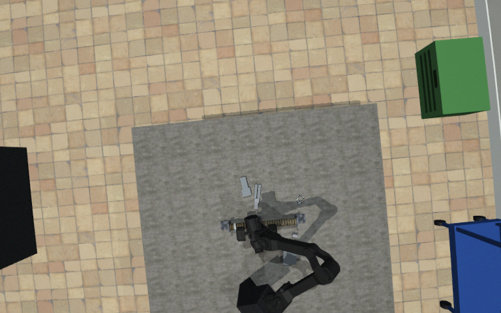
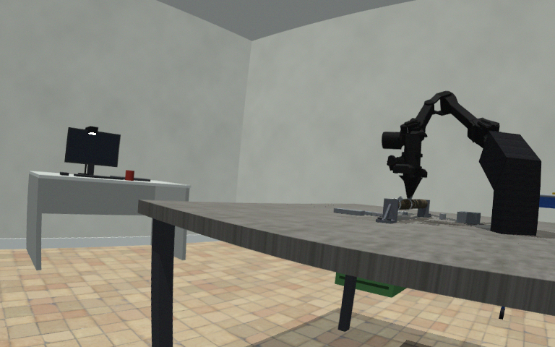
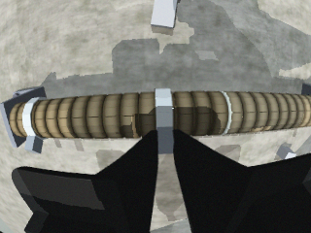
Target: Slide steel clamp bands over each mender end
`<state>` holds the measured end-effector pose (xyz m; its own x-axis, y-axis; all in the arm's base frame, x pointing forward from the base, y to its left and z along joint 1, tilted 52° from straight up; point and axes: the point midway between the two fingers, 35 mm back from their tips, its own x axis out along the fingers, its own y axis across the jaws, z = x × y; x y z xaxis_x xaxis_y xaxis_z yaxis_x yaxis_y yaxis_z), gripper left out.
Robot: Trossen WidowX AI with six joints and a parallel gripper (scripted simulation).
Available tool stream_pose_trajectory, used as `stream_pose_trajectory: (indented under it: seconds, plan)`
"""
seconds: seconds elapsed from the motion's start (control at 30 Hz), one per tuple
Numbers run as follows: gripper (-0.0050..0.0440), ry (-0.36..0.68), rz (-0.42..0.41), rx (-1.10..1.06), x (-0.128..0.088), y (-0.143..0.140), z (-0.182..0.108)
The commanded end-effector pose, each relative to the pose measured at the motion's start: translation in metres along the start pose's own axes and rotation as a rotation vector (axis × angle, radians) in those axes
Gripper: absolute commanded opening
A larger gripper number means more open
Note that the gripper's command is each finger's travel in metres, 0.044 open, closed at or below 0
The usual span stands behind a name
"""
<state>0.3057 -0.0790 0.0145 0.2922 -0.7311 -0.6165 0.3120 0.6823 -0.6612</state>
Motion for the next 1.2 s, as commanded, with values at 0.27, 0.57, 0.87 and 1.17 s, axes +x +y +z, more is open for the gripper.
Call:
stream_pose_trajectory:
  seconds: [0.27, 0.57, 0.87, 1.17]
  plan:
    - [0.0, -0.001, 0.001, 0.004, 0.0, -0.011, 0.0]
    - [0.0, -0.001, 0.001, 0.004, 0.0, -0.019, 0.0]
    - [0.0, -0.001, 0.001, 0.004, 0.0, -0.027, 0.0]
    - [0.0, -0.001, 0.001, 0.004, 0.0, -0.035, 0.0]
